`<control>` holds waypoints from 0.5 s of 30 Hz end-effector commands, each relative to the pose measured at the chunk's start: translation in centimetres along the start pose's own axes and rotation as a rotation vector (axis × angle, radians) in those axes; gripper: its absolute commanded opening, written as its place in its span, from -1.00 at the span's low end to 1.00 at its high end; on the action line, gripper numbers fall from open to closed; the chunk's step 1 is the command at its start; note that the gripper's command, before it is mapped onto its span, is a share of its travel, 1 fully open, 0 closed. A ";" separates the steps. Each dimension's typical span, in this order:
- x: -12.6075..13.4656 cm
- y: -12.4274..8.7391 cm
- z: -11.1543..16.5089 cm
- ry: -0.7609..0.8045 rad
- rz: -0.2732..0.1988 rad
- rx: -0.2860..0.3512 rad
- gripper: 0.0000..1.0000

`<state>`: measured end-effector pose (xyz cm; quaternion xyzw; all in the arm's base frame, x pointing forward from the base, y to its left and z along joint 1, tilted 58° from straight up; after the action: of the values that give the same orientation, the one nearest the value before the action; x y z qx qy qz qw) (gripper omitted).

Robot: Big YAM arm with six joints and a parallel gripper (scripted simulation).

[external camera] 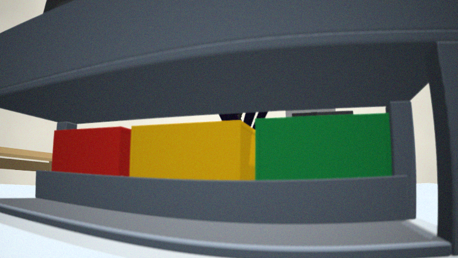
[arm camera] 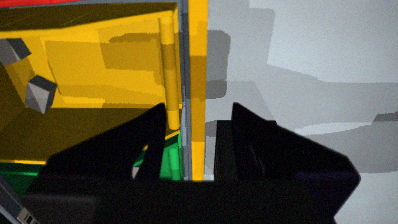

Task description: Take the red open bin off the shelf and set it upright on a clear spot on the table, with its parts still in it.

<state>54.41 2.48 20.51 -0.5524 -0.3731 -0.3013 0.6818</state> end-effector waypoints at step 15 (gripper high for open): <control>-0.3 1.4 0.3 0.006 0.004 0.003 -0.15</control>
<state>54.75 2.63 20.03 -0.5528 -0.3721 -0.3001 0.6826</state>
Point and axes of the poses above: the point where the finger pads meet when closed, its own y axis out along the fingers, its own x axis across the jaws, z = x × y, the point moved 7 cm from there along -y, back along the fingers, and after that the axes turned 4 degrees about y, right-handed, at the moved point
